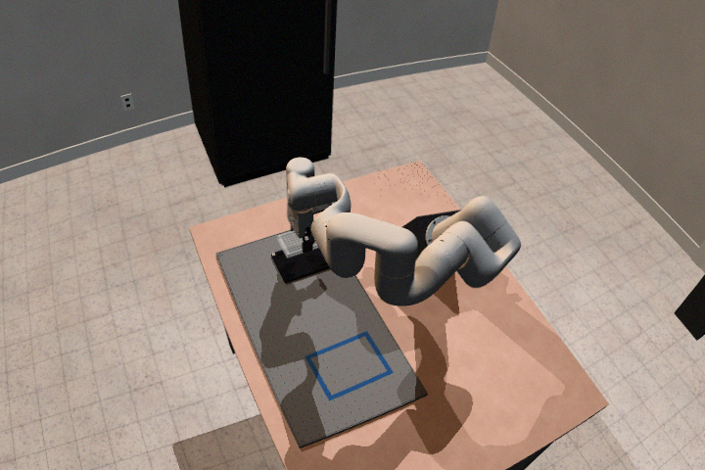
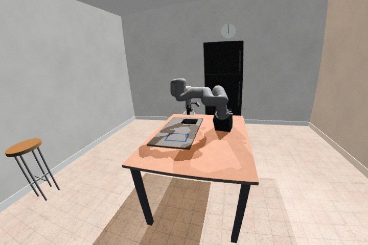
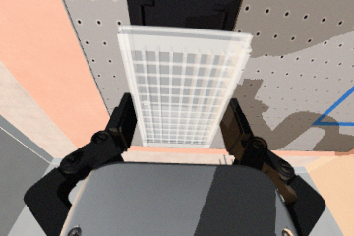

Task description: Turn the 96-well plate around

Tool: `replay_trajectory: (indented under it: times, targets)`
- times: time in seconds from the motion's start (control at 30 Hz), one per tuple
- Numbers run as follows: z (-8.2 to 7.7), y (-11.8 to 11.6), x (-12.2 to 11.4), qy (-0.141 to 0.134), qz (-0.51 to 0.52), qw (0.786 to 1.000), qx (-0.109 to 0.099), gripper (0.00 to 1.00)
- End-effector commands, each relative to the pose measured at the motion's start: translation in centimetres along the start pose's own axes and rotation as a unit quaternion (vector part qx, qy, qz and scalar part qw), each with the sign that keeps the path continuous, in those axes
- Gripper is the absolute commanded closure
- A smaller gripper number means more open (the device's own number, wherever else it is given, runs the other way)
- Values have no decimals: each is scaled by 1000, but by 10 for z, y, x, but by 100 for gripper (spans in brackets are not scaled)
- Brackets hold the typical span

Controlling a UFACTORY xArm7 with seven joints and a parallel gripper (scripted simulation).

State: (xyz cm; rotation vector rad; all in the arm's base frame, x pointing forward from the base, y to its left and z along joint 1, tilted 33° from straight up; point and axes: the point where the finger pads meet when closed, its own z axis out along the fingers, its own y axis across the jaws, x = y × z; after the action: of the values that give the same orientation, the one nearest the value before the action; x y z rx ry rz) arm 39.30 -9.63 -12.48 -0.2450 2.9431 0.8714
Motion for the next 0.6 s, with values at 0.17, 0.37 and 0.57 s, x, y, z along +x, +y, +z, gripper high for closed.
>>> replay_trajectory:
  times: [0.17, 0.37, 0.57]
  targets:
    - [-2, 5, -1, -2, -14, 1000, 2, 100]
    - [-2, 19, -2, -2, -14, 1000, 2, 100]
    - [-1, 39, -4, -2, -14, 1000, 2, 100]
